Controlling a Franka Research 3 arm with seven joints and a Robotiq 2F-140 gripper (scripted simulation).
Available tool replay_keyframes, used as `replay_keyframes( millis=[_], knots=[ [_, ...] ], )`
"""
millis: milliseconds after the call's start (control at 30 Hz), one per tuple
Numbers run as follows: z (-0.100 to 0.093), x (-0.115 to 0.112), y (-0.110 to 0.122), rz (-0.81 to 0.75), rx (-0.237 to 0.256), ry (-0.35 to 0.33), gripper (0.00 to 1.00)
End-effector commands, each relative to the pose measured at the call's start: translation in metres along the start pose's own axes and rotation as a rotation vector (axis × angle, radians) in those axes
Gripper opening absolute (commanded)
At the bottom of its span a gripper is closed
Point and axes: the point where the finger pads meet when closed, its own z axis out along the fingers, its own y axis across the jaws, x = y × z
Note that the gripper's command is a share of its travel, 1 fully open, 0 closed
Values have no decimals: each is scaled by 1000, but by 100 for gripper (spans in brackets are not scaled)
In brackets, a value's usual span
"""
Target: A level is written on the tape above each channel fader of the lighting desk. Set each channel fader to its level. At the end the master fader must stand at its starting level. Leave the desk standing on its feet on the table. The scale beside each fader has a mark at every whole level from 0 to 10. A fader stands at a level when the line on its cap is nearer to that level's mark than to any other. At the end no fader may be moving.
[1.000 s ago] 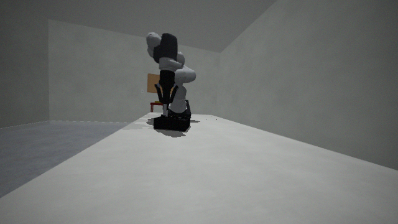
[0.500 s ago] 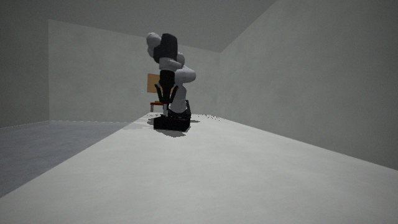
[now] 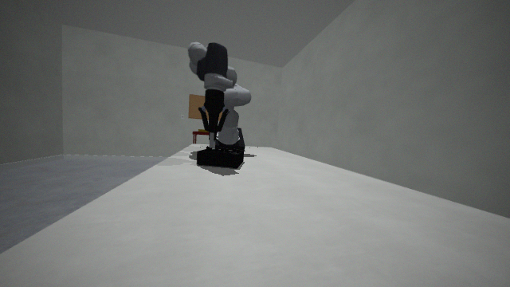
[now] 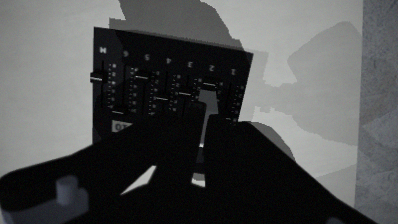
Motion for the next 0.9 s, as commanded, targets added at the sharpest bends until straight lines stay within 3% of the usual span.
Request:
replay_keyframes(
  millis=[0,400,867],
  knots=[
    [-4,-1,0,2,0,-1,0],
    [-35,-1,0,2,0,-1,0],
    [-38,-1,0,2,0,-1,0]
  ],
)
